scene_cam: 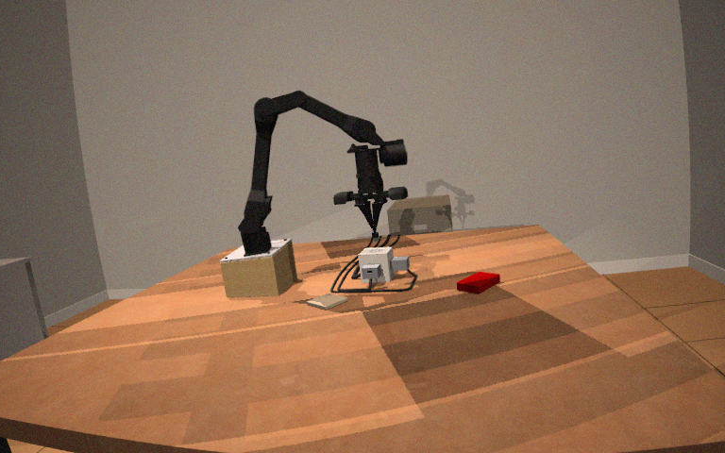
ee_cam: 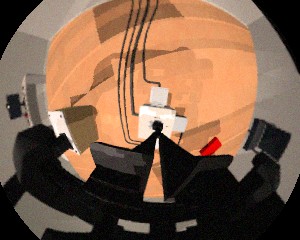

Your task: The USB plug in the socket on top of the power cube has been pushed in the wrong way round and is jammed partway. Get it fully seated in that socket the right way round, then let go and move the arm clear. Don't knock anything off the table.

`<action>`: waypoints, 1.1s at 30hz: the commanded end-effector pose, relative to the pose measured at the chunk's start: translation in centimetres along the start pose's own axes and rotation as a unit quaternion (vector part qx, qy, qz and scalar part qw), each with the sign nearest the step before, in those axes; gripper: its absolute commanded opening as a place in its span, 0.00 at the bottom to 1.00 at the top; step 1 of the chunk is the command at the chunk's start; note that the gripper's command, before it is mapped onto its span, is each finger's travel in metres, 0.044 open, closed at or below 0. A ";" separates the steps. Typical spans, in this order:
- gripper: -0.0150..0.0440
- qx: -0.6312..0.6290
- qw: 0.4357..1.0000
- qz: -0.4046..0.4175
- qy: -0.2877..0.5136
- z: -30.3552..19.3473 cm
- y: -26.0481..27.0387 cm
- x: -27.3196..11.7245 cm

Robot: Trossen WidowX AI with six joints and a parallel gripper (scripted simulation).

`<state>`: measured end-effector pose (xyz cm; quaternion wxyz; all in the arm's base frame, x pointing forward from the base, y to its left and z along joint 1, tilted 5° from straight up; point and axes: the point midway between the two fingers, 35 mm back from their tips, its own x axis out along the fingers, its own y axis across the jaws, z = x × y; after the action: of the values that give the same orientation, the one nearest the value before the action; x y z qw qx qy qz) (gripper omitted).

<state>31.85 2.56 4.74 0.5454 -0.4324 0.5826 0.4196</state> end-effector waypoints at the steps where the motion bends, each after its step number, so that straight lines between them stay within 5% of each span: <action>1: 0.25 0.000 1.000 0.000 0.002 0.0 0.0 0.0; 33: 0.25 -0.003 1.000 0.000 0.018 -0.3 0.0 0.4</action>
<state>31.77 2.35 4.41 0.5349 -0.4403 0.5894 0.4154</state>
